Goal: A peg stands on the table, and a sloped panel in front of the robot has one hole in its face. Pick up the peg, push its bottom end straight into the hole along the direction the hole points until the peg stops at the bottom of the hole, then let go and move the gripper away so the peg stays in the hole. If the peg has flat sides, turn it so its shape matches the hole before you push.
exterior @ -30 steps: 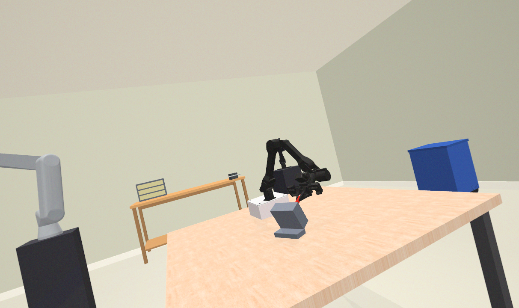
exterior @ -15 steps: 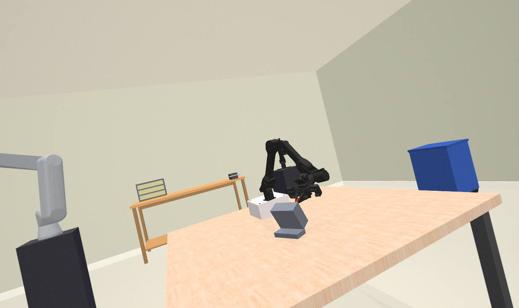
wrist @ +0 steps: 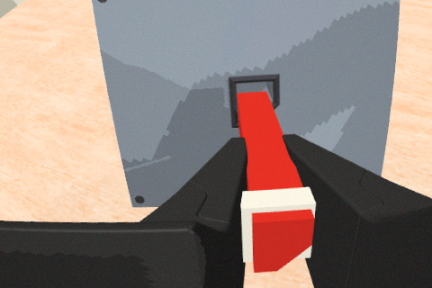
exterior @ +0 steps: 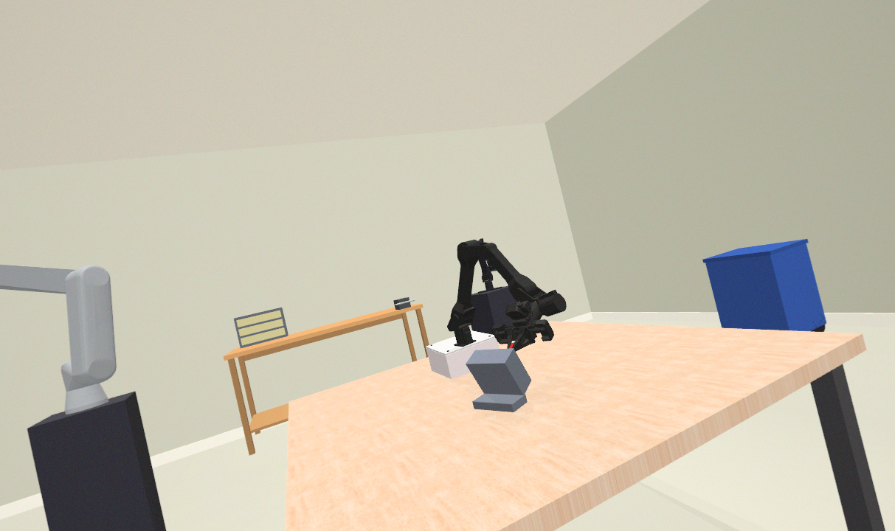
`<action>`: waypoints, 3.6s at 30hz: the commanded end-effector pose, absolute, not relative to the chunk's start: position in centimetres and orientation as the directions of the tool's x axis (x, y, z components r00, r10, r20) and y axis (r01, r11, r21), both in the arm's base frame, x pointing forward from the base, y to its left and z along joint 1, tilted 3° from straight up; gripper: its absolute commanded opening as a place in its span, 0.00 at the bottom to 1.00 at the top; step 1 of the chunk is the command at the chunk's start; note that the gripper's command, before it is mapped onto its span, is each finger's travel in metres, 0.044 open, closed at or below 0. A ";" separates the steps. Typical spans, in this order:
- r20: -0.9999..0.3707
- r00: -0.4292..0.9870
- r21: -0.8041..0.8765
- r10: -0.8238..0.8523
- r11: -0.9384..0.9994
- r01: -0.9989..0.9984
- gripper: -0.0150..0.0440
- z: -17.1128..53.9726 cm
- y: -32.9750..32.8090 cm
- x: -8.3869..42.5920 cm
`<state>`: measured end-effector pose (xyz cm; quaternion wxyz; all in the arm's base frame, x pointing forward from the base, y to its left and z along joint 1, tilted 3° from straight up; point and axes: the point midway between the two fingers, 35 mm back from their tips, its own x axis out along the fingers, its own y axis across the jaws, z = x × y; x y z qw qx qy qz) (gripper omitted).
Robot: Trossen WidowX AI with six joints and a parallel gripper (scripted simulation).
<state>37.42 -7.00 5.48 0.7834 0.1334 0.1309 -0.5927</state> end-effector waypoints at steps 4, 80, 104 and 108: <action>-0.364 0.263 0.059 -0.893 0.259 0.964 0.25 5.5 -7.0 37.4; -0.358 0.261 0.063 -0.897 0.255 0.965 0.25 4.1 -10.2 38.1; -0.361 0.260 0.063 -0.896 0.255 0.965 1.00 4.1 -9.8 38.1; -0.364 0.260 0.062 -0.894 0.255 0.965 1.00 4.2 -9.4 38.0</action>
